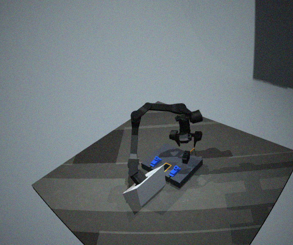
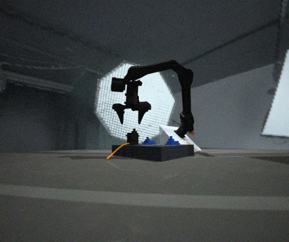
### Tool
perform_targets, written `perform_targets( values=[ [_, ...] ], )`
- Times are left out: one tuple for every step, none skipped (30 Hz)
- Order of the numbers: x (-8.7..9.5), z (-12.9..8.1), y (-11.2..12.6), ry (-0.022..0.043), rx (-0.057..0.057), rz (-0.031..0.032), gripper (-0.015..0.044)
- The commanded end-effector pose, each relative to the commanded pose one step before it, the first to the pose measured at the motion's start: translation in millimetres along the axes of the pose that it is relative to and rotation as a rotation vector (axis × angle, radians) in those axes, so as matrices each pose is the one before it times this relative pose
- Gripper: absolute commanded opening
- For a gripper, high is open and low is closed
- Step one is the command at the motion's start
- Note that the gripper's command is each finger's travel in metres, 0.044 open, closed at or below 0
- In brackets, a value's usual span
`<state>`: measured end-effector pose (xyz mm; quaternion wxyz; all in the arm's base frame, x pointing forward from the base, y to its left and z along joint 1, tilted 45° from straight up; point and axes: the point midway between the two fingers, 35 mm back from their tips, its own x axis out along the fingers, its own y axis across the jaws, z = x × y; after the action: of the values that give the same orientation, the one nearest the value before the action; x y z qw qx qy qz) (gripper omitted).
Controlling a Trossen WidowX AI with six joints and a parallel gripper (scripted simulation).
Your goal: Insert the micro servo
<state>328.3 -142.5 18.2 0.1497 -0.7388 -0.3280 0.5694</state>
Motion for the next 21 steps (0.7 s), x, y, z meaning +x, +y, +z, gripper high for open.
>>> perform_targets(
  values=[
    [4.67, 5.60, -1.46, -0.00587, 0.0846, -0.05216, 0.0440],
    [0.04, -0.32, 0.51, -0.00010, 0.0018, -0.00098, 0.0440],
    [0.03, -0.22, 0.34, -0.00007, 0.0013, -0.00067, 0.0440],
    [0.00, 0.12, -0.45, -0.00001, 0.0000, 0.00002, 0.0440],
    [0.00, 0.00, 0.00, 0.00000, 0.0000, 0.00000, 0.0440],
    [0.00, 0.00, 0.00, 0.00000, 0.0000, 0.00000, 0.0440],
    [1.06, -0.04, 0.03, 0.00002, 0.0000, 0.00001, 0.0440],
    [2.22, -0.07, 0.05, 0.00010, 0.0000, 0.00005, 0.0440],
    [2.87, -0.07, 0.05, 0.00004, 0.0000, -0.00002, 0.0440],
    [3.74, -0.06, 0.03, 0.00006, 0.0000, -0.00005, 0.0440],
    [4.88, -0.02, -0.02, 0.00008, 0.0000, -0.00012, 0.0440],
    [4.33, 0.03, -0.07, 0.00008, 0.0000, -0.00016, 0.0440],
    [3.53, 0.06, -0.10, 0.00007, 0.0000, -0.00017, 0.0440],
    [2.33, 0.06, -0.08, 0.00005, 0.0000, -0.00013, 0.0440],
    [0.82, 0.02, -0.03, 0.00002, 0.0000, -0.00005, 0.0440],
    [0.00, -0.11, 0.22, 0.00000, 0.0000, 0.00001, 0.0440],
    [0.00, 0.00, 0.00, 0.00000, 0.0000, 0.00000, 0.0440],
    [0.25, -0.01, 0.01, 0.00000, 0.0000, 0.00000, 0.0440],
    [0.50, -0.01, 0.01, 0.00001, 0.0000, 0.00000, 0.0440],
    [0.77, -0.02, 0.01, 0.00001, 0.0000, 0.00000, 0.0440],
    [0.96, -0.02, 0.02, 0.00002, 0.0000, -0.00001, 0.0440]
  ],
)
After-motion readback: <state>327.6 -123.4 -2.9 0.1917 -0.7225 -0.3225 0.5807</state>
